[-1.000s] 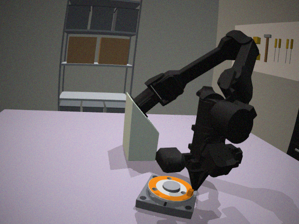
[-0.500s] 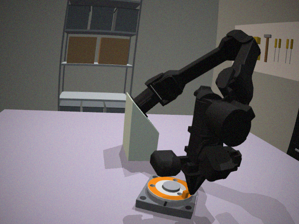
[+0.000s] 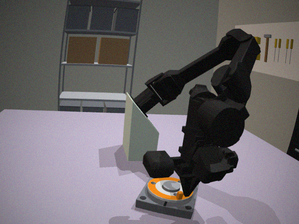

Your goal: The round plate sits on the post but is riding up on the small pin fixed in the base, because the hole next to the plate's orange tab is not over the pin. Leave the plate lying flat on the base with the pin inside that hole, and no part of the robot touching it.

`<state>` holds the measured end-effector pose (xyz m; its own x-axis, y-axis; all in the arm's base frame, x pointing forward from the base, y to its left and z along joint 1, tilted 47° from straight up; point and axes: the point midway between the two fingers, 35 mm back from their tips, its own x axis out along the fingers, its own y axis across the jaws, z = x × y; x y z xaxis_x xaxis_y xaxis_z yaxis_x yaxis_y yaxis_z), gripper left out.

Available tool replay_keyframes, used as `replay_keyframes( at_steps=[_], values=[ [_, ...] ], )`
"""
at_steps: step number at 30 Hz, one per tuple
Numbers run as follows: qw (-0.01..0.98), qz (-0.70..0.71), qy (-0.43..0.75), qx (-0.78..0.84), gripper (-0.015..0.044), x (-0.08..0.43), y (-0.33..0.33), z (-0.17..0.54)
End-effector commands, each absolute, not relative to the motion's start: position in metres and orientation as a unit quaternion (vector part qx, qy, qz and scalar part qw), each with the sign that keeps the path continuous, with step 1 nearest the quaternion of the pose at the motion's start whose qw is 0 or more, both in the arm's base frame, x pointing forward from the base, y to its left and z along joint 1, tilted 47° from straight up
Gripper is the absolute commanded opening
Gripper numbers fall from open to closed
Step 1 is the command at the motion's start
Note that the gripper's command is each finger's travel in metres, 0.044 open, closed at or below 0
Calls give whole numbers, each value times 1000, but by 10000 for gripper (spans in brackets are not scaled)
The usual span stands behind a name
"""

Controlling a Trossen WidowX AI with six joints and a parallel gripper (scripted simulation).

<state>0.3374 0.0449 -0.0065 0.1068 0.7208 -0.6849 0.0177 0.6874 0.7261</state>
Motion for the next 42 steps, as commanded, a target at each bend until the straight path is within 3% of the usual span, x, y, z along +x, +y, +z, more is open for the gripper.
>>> replay_keyframes(
  at_steps=[1, 42],
  values=[
    [678, 257, 620, 298, 0, 336, 42, -12],
    [677, 254, 621, 301, 0, 329, 0, -5]
  ],
)
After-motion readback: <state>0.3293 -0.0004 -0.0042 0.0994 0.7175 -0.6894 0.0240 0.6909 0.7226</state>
